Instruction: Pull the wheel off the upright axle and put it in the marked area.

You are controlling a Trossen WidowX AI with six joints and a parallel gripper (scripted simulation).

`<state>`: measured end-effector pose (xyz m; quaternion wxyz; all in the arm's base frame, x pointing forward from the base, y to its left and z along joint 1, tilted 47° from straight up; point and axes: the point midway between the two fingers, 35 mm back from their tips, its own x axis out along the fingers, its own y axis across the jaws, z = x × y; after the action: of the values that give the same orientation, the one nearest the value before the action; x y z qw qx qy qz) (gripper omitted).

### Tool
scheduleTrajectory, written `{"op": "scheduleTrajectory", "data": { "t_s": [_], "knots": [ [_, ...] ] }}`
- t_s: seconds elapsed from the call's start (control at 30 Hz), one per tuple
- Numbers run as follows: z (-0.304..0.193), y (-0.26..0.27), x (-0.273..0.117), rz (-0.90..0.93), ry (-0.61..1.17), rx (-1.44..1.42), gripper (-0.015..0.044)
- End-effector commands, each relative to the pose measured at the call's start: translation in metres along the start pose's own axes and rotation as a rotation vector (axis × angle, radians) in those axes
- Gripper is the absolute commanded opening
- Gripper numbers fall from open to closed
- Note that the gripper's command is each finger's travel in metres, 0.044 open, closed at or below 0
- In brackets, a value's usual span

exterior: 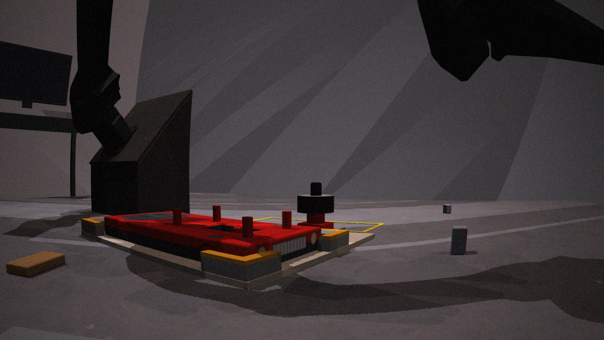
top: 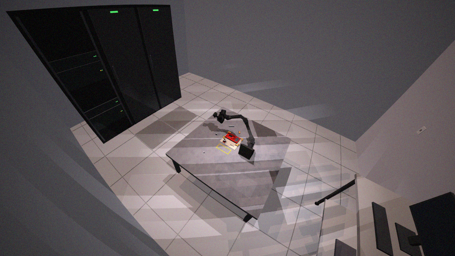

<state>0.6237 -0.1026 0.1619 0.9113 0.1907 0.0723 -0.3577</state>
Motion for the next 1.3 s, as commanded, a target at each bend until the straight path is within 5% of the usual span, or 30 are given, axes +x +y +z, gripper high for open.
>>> {"op": "scheduleTrajectory", "data": {
  "t_s": [0.0,0.37,0.7,1.27],
  "knots": [
    [-0.056,-0.006,-0.021,-0.071,0.150,0.063,0.0300],
    [-0.176,-0.062,-0.115,-0.443,0.417,0.193,0.0300],
    [-0.204,-0.139,-0.222,-0.846,0.316,0.193,0.0300],
    [-0.198,-0.153,-0.212,-0.852,0.312,0.192,0.0300]
  ]
}}
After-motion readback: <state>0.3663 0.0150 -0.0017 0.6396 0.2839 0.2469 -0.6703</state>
